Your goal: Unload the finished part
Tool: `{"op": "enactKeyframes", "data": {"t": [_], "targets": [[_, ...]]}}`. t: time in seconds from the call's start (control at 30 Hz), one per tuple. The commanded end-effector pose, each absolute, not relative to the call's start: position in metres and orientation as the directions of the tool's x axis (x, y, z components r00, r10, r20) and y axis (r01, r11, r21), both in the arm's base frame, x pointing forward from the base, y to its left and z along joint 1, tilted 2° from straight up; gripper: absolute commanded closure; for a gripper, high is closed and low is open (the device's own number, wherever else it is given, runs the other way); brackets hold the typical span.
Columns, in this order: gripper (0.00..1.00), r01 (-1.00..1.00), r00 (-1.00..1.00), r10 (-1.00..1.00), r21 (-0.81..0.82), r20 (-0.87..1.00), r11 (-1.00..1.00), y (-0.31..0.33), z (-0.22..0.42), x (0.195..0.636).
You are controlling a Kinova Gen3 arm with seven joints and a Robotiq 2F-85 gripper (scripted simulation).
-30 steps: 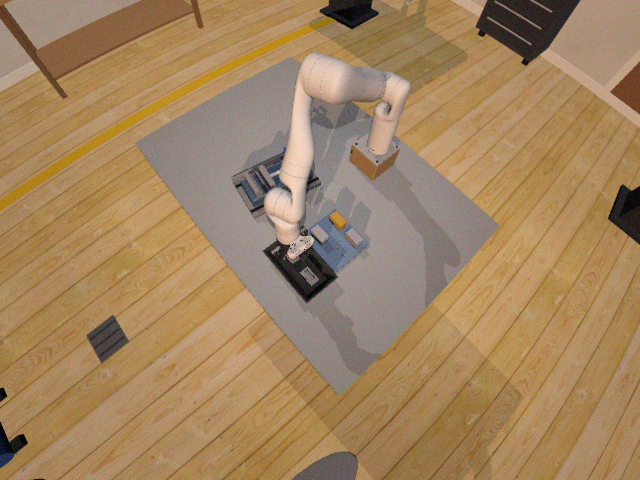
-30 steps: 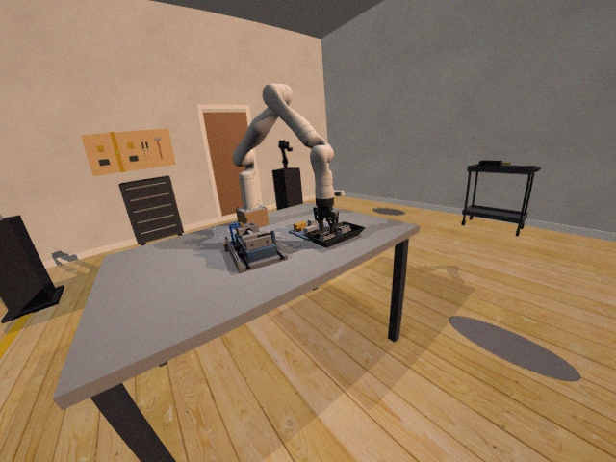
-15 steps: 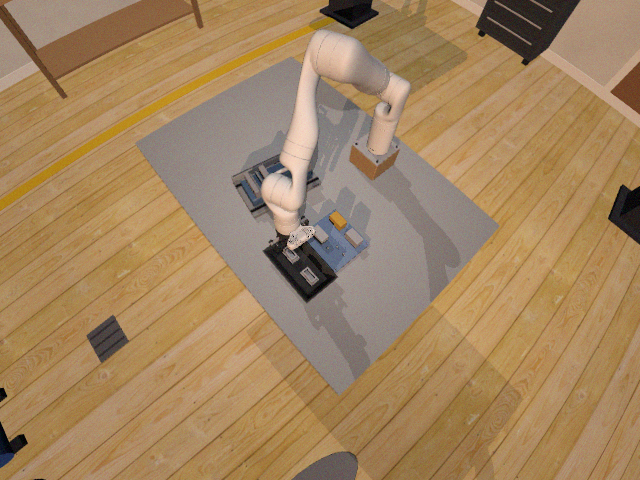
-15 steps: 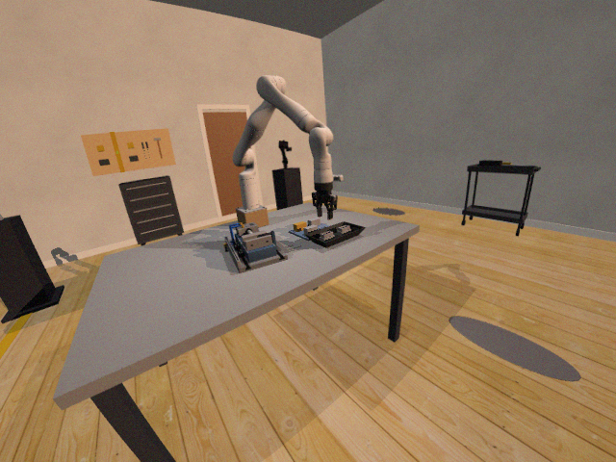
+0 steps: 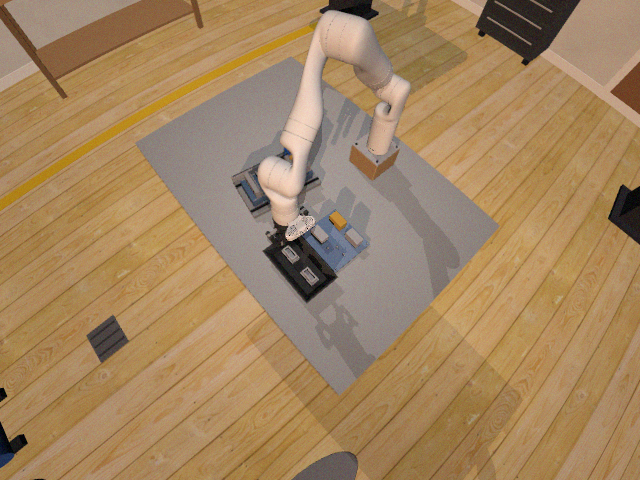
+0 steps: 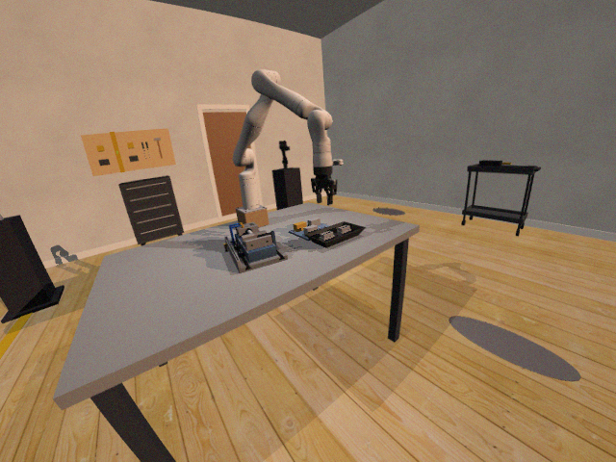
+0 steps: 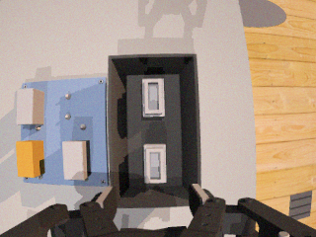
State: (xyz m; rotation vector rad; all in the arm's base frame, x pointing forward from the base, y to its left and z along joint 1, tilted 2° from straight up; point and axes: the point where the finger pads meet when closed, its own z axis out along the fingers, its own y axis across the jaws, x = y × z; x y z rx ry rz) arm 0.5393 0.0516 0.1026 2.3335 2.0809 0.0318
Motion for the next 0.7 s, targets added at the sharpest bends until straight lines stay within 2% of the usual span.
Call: {"op": "enactKeyframes", "data": {"t": [0.0,0.27,0.3,0.67], "targets": [[0.33,0.993,0.115,0.993,0.038,0.008,-0.115,0.0515,0.1131,0.5425],[0.33,0.993,0.115,0.993,0.038,0.008,-0.115,0.0515,0.1156,0.5424],[1.0,0.993,0.115,0.993,0.038,0.008,-0.115,0.0515,0.1156,0.5424],[1.0,0.993,0.115,0.993,0.038,0.008,-0.115,0.0515,0.1156,0.5424]]}}
